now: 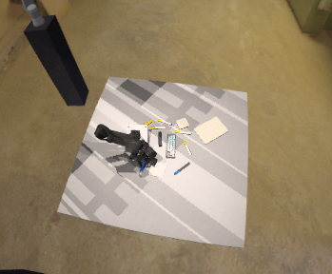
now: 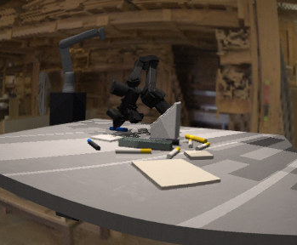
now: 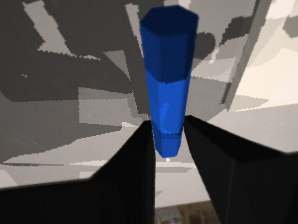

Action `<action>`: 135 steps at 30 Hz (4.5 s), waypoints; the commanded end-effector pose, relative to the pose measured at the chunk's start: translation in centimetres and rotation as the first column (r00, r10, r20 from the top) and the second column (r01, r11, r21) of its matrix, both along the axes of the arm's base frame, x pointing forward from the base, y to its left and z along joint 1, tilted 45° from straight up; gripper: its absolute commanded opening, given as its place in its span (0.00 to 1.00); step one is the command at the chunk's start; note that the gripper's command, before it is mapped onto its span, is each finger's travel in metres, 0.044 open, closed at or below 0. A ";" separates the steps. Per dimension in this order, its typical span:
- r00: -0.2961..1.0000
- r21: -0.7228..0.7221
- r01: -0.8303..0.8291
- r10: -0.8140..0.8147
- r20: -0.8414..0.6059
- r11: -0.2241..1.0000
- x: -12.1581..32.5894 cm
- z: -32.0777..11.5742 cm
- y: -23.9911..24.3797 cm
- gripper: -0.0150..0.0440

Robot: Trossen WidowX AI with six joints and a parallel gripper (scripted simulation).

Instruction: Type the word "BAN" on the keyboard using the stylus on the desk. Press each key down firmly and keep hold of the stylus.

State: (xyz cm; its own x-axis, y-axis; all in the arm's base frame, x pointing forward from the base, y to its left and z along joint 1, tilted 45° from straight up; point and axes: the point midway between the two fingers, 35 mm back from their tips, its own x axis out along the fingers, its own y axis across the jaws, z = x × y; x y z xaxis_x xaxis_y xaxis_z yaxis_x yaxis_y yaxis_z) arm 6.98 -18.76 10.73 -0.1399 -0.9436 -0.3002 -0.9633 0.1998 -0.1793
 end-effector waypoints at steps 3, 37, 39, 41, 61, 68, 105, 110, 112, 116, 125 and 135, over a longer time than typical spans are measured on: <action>1.000 -0.011 0.001 -0.001 -0.001 1.000 -0.2 1.1 0.8 0.25; 0.708 0.450 -0.399 -0.044 0.705 0.799 10.7 -3.1 6.4 0.25; 0.673 0.479 -0.435 -0.078 0.735 0.763 11.5 -3.1 7.1 0.25; 0.639 0.505 -0.471 -0.115 0.761 0.723 12.3 -3.2 7.9 0.25; 0.471 0.615 -0.689 -0.409 0.782 0.383 16.8 -2.1 13.3 0.25; 0.473 0.616 -0.688 -0.408 0.781 0.383 16.8 -3.6 11.9 0.25; 0.472 0.615 -0.689 -0.407 0.782 0.384 16.7 -5.7 9.9 0.39; 0.472 0.615 -0.688 -0.407 0.782 0.384 16.7 -5.9 9.7 0.39; 0.472 0.615 -0.688 -0.407 0.782 0.384 16.7 -5.9 9.7 0.39; 0.472 0.615 -0.688 -0.407 0.782 0.384 16.7 -6.0 9.6 0.39; 0.472 0.615 -0.688 -0.407 0.782 0.384 16.7 -5.8 9.8 0.39; 0.472 0.616 -0.688 -0.408 0.782 0.383 16.8 -3.8 11.7 0.39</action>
State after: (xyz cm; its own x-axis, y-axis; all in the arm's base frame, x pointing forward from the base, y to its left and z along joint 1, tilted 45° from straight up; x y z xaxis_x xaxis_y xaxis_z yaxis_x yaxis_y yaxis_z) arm 23.80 -7.51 6.36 0.7494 -0.0526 -0.6600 -0.4962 0.6153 -0.6125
